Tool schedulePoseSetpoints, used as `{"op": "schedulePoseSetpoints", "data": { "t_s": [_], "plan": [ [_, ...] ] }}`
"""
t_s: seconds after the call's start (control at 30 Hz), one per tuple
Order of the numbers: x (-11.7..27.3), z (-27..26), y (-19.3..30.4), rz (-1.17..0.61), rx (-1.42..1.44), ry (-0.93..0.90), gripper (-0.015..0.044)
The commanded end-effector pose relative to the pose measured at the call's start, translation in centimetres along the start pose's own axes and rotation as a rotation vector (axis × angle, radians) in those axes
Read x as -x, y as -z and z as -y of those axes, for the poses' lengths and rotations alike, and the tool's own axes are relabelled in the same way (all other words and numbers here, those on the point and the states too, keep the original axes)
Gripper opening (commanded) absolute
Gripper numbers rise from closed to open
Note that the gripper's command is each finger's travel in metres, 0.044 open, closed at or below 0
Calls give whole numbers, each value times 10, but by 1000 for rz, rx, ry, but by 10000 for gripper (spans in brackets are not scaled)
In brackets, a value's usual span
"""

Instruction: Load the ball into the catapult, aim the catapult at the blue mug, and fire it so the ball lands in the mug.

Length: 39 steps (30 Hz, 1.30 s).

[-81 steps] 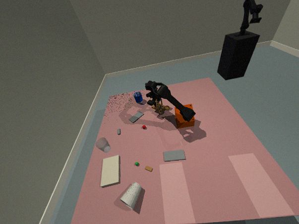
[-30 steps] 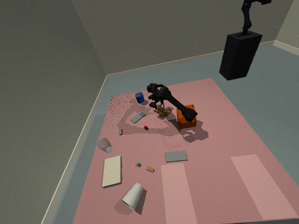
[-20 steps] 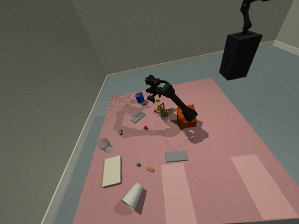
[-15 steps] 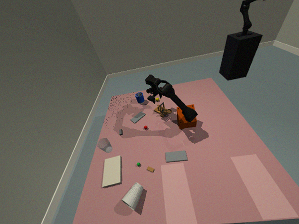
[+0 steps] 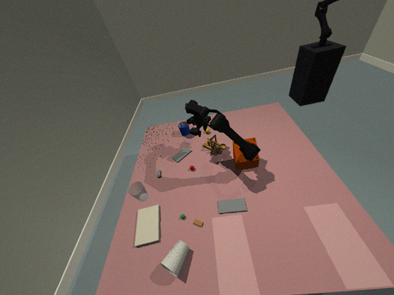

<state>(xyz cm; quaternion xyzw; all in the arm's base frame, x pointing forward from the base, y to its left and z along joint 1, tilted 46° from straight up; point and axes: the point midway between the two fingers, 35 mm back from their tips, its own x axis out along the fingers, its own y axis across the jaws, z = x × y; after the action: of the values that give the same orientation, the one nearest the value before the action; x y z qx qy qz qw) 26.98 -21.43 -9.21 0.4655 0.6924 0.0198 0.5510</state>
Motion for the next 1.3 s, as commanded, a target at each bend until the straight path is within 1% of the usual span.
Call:
{"op": "schedulePoseSetpoints", "data": {
  "t_s": [0.0, 0.3, 0.67, 0.9, 1.03, 1.27],
  "plan": [
    [-13, -46, -4, 2, 117, 13, 300],
    [-38, -115, 1, -8, 289, 8, 300],
    [-79, -210, 26, -16, 631, -49, 300],
    [-81, -219, 29, -17, 651, -54, 300],
    [-96, -219, 29, -18, 651, -55, 300],
    [-100, -219, 29, -18, 651, -54, 300]
  ]
}}
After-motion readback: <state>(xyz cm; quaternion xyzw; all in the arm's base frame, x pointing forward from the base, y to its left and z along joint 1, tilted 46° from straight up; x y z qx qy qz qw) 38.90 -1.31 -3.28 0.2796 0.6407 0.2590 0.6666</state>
